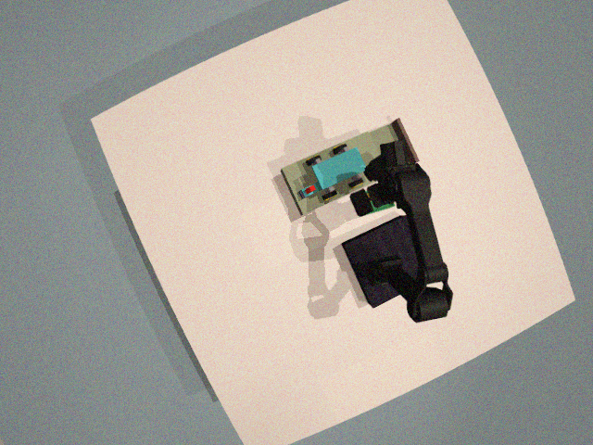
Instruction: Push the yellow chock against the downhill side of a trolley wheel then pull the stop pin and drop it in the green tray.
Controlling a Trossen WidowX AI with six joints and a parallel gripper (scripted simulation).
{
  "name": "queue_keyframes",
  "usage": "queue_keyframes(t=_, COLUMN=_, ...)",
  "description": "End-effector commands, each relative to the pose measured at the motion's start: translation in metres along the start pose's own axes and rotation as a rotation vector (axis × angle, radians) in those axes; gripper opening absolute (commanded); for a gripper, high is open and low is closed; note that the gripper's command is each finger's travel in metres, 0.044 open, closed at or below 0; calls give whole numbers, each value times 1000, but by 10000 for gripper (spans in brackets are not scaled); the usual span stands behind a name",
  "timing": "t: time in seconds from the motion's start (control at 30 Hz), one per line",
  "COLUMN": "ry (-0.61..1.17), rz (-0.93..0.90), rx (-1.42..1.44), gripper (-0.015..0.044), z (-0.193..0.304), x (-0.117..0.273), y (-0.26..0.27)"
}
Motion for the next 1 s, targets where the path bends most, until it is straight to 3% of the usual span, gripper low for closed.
queue_keyframes(t=0.0, ry=-5, rz=-1, rx=3, gripper=0, z=-8, x=0, y=-13)
queue_keyframes(t=0.47, ry=-7, rz=4, rx=3, gripper=0, z=-34, x=-3, y=-64)
queue_keyframes(t=0.7, ry=13, rz=-109, rx=3, gripper=0, z=-36, x=-3, y=-71)
queue_keyframes(t=0.97, ry=13, rz=-114, rx=3, gripper=0, z=-45, x=-6, y=-71)
Point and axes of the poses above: the point midway between the two fingers, 35 mm back from their tips, its own x axis back along the fingers, its own y axis across the jaws, z = x × y, the point moved 1 cm from there along x, back along the fingers, and after that the axes turned 10 degrees about -x, right-handed, at the moved point
